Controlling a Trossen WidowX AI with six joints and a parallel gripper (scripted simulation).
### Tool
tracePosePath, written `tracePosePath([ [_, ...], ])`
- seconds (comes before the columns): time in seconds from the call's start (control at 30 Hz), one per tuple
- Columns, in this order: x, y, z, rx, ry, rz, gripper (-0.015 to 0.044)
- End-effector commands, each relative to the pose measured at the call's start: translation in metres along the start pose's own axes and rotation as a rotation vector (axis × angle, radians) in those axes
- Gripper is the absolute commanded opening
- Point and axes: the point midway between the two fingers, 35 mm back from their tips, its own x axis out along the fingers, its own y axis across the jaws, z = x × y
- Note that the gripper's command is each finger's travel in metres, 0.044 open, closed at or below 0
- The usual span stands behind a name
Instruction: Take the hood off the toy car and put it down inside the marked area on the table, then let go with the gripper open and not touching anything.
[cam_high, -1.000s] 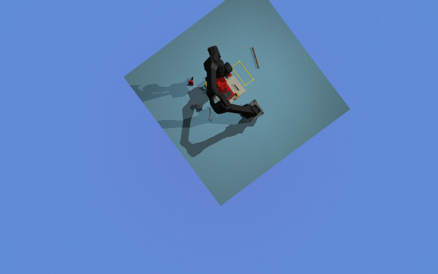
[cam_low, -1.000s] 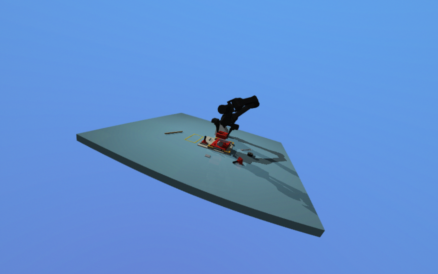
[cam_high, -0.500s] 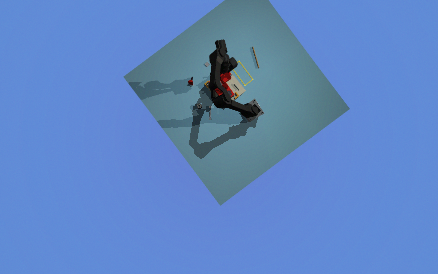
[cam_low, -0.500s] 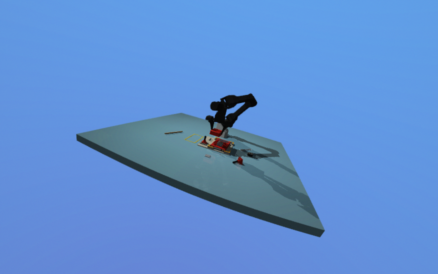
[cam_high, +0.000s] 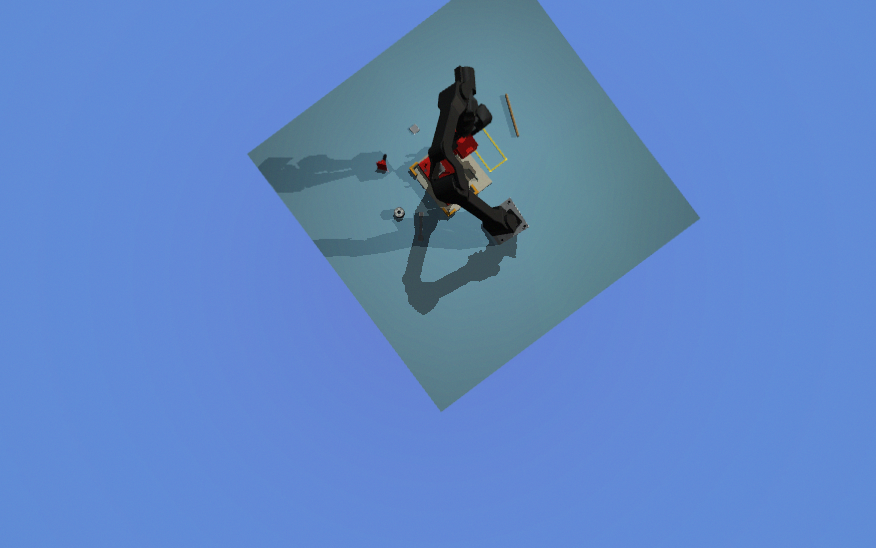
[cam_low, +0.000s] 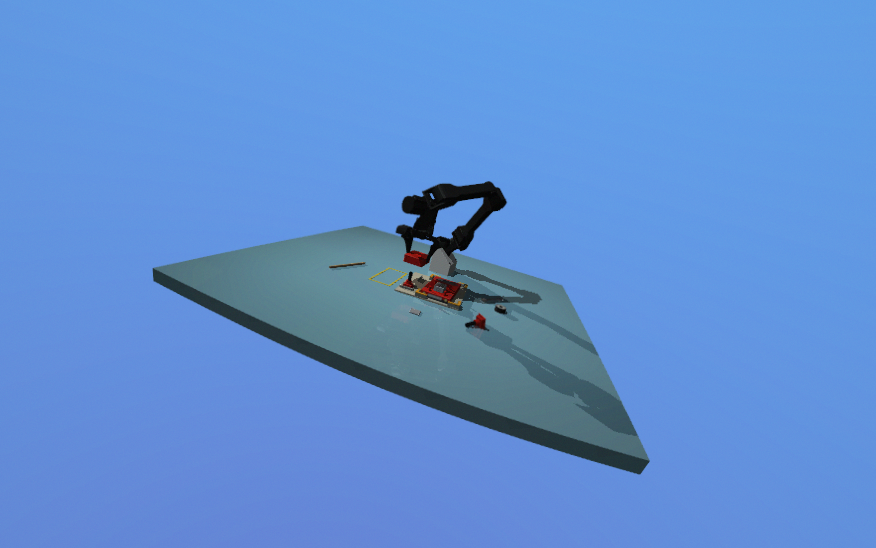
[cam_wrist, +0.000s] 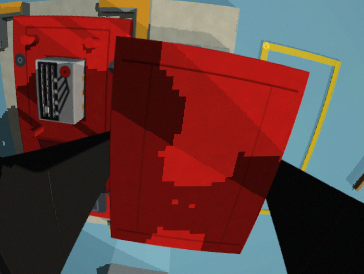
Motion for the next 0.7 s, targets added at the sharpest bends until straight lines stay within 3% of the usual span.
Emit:
tracePosePath([
  [0.0,-0.002,-0.015,0.0,-0.008,-0.004,-0.007,0.0],
  [0.67,0.0,-0.094,-0.025,-0.017,-0.001,0.008,0.0],
])
